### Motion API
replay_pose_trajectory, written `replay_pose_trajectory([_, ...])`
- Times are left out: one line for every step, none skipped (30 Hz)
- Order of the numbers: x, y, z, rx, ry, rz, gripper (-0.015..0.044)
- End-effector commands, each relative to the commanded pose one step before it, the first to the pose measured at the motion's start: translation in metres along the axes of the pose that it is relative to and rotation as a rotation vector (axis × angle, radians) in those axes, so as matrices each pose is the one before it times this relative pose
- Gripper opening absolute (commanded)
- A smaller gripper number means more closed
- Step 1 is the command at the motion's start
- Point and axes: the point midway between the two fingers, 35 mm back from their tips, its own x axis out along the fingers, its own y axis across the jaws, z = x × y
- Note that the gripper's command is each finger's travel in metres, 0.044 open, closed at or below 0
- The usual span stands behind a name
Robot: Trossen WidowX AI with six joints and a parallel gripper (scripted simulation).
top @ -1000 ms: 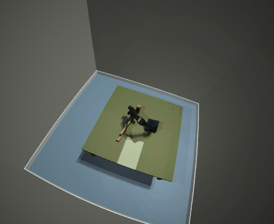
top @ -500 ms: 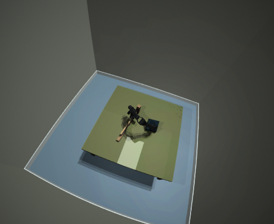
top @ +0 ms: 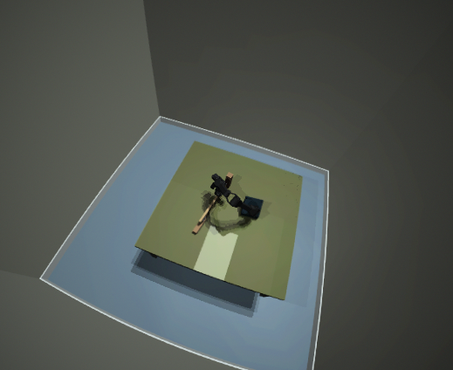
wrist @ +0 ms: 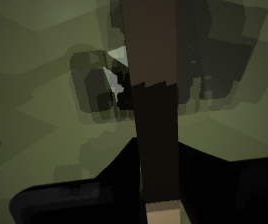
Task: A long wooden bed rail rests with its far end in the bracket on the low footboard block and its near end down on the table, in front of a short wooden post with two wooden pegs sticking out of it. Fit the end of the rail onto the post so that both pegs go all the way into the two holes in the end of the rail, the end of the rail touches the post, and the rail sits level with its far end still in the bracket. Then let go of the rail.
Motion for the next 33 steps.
replay_pose_trajectory([-0.00255,-0.00122,0.00100,0.0026,-0.00266,-0.01462,0.0000])
replay_pose_trajectory([0.00050,0.00011,0.00000,0.0000,-0.00002,0.00001,0.0000])
replay_pose_trajectory([0.00040,0.00011,0.00000,0.0000,-0.00002,0.00001,0.0000])
replay_pose_trajectory([0.00025,0.00010,0.00000,0.0000,-0.00001,0.00001,0.0000])
replay_pose_trajectory([0.00010,0.00010,0.00000,0.0000,0.00000,0.00000,0.0000])
replay_pose_trajectory([0.00000,0.00000,0.00000,0.0000,0.00000,0.00000,0.0000])
replay_pose_trajectory([-0.00015,0.00018,0.00000,0.0000,0.00001,0.00001,0.0000])
replay_pose_trajectory([-0.00019,0.00008,0.00000,0.0000,0.00001,0.00000,0.0000])
replay_pose_trajectory([-0.00023,0.00008,0.00000,0.0000,0.00001,0.00000,0.0000])
replay_pose_trajectory([-0.00026,0.00007,0.00000,0.0000,0.00001,0.00000,0.0000])
replay_pose_trajectory([-0.00028,0.00007,0.00000,0.0000,0.00001,0.00000,0.0000])
replay_pose_trajectory([-0.00029,0.00006,0.00000,0.0000,0.00001,0.00000,0.0000])
replay_pose_trajectory([-0.00030,0.00006,0.00000,0.0000,0.00001,0.00000,0.0000])
replay_pose_trajectory([-0.00030,0.00006,0.00000,0.0000,0.00001,0.00000,0.0000])
replay_pose_trajectory([-0.00030,0.00006,0.00000,0.0000,0.00001,0.00000,0.0000])
replay_pose_trajectory([-0.00030,0.00006,0.00000,0.0000,0.00001,0.00000,0.0000])
replay_pose_trajectory([-0.00029,0.00006,0.00000,0.0000,0.00001,0.00000,0.0000])
replay_pose_trajectory([-0.00026,0.00005,0.00000,0.0000,0.00001,0.00000,0.0000])
replay_pose_trajectory([-0.00022,0.00004,0.00000,0.0000,0.00001,0.00000,0.0000])
replay_pose_trajectory([-0.00018,0.00002,0.00000,0.0000,0.00001,0.00000,0.0000])
replay_pose_trajectory([-0.00014,0.00001,0.00000,0.0000,0.00001,0.00000,0.0000])
replay_pose_trajectory([0.00000,0.00000,0.00000,0.0000,0.00000,0.00000,0.0000])
replay_pose_trajectory([-0.00011,0.00001,0.00000,0.0000,0.00000,0.00000,0.0000])
replay_pose_trajectory([0.00003,0.00001,-0.00004,0.0000,0.00000,0.00000,0.0000])
replay_pose_trajectory([0.00007,0.00002,-0.00008,0.0000,0.00000,0.00000,0.0000])
replay_pose_trajectory([0.00010,0.00003,-0.00012,0.0000,0.00000,0.00000,0.0000])
replay_pose_trajectory([0.00014,0.00004,-0.00016,0.0000,0.00000,0.00000,0.0000])
replay_pose_trajectory([0.00017,0.00005,-0.00019,0.0000,0.00000,0.00000,0.0000])
replay_pose_trajectory([0.00020,0.00006,-0.00022,0.0000,0.00000,0.00000,0.0000])
replay_pose_trajectory([0.00022,0.00006,-0.00024,0.0000,0.00000,0.00000,0.0000])
replay_pose_trajectory([0.00022,0.00006,-0.00023,0.0000,0.00000,0.00000,0.0000])
replay_pose_trajectory([0.00022,0.00006,-0.00023,0.0000,0.00000,0.00000,0.0000])
replay_pose_trajectory([0.00023,0.00006,-0.00023,0.0000,0.00000,0.00000,0.0000])
